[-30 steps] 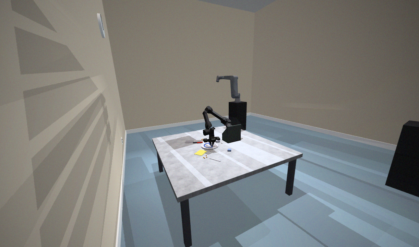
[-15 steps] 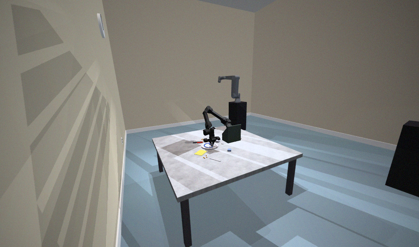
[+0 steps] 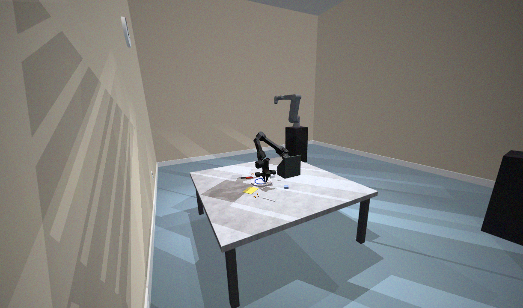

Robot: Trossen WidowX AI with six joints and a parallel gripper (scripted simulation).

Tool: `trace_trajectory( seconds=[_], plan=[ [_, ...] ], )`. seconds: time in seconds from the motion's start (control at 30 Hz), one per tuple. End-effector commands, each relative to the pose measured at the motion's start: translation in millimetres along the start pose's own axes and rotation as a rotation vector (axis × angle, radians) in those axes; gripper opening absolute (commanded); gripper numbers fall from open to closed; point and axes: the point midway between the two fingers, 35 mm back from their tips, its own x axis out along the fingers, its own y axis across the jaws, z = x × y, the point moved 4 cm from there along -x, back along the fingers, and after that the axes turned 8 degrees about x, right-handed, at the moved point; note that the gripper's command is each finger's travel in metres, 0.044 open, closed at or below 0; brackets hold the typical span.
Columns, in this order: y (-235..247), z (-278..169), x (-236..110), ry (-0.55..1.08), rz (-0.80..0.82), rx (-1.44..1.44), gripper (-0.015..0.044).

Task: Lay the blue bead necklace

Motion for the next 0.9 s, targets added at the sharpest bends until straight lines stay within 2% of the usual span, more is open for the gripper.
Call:
trace_trajectory(
  seconds=[0.0,0.3,0.87],
  plan=[
    [2.6,1.5,1.1,-0.002,0.005,0.000,0.0000],
    [2.7,1.4,9.2,-0.001,0.005,0.000,0.0000],
    [2.1,0.5,4.7,0.000,0.005,0.001,0.0440]
  ],
)
